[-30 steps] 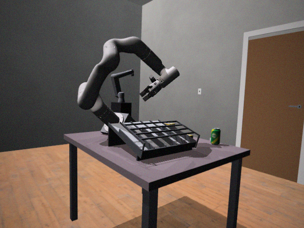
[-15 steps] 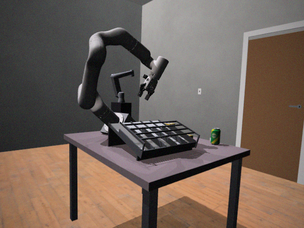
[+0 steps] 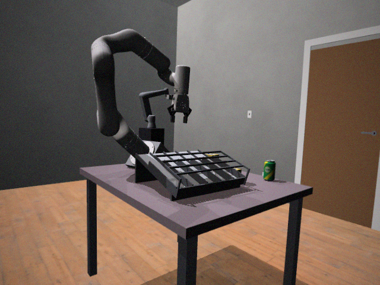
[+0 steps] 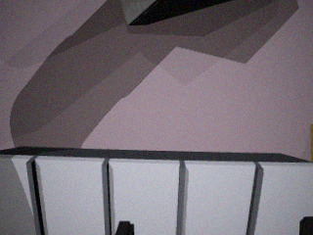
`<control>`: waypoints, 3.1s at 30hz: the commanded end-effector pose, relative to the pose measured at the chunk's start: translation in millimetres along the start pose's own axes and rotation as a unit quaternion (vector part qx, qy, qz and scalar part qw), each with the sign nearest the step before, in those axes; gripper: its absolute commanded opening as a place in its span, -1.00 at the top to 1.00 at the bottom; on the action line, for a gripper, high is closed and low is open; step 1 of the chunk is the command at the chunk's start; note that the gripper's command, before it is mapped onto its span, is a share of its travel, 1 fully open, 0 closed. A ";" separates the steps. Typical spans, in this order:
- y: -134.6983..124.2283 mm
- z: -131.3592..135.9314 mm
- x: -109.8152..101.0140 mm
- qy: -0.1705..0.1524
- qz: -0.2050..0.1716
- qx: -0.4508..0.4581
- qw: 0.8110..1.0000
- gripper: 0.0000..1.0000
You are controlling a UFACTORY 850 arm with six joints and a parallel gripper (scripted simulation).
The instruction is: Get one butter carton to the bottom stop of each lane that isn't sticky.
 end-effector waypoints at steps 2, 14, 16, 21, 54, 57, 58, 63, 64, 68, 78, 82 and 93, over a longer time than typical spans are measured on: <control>-0.4 0.2 -0.9 0.000 0.001 -0.001 1.000 -0.80; -0.4 0.2 -0.9 0.000 0.001 -0.001 1.000 -0.80; -0.4 0.2 -0.9 0.000 0.001 -0.001 1.000 -0.80; -0.4 0.2 -0.9 0.000 0.001 -0.001 1.000 -0.80; -17.0 250.7 32.6 -0.013 -0.015 -0.017 1.000 -0.80; -17.0 250.7 32.6 -0.013 -0.015 -0.017 1.000 -0.80; -17.0 250.7 32.6 -0.013 -0.015 -0.017 1.000 -0.80; -17.0 250.7 32.6 -0.013 -0.015 -0.017 1.000 -0.80; -17.0 250.7 32.6 -0.013 -0.015 -0.017 1.000 -0.80; -17.0 250.7 32.6 -0.013 -0.015 -0.017 1.000 -0.80; -18.4 251.2 68.1 -0.013 -0.015 -0.016 1.000 -0.80; -18.9 251.6 84.1 -0.013 -0.015 -0.016 1.000 -0.80; -19.6 252.1 108.7 -0.013 -0.014 -0.017 1.000 -0.80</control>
Point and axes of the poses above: the point where the finger pads meet when closed, its own x axis out along the fingers, its own z axis across the jaws, y = z × x, the point moved 6 cm from there along -x, back along the fingers, and after that the axes turned 4 degrees about -x, right-handed, at the moved point
